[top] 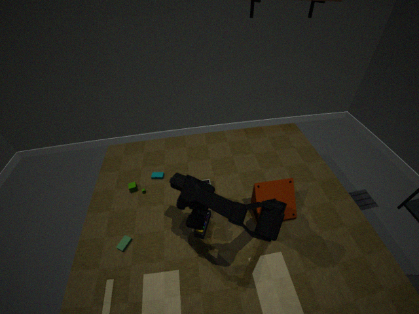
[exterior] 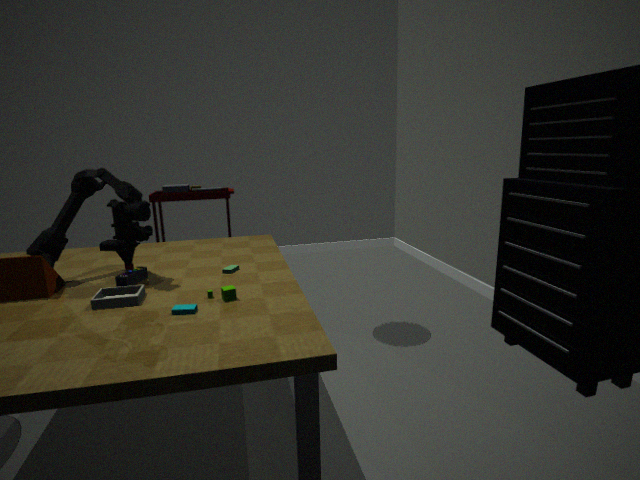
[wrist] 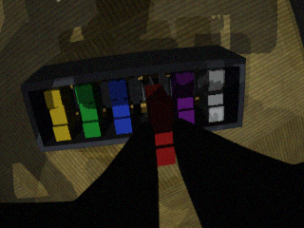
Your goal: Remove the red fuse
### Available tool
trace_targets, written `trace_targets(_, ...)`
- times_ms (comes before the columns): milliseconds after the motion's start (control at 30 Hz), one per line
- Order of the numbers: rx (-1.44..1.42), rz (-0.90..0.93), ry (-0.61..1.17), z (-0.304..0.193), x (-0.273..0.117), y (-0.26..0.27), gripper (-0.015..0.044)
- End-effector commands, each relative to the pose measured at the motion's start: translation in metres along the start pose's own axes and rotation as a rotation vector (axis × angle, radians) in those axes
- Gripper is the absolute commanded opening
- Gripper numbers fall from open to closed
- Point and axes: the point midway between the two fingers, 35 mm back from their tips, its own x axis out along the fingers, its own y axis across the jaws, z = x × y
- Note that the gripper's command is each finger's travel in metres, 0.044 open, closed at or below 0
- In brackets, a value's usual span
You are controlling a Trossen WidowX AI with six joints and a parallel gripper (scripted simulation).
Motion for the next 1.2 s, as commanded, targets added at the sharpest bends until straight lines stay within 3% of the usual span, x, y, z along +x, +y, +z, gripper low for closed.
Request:
trace_targets(0, -0.005, -0.004, 0.000, 0.000, -0.003, 0.000, 0.0000)
trace_targets(733, -0.005, -0.004, 0.000, 0.000, -0.027, -0.001, 0.0000)
trace_targets(1167, -0.004, -0.013, -0.006, 0.037, -0.033, -0.055, 0.0000)
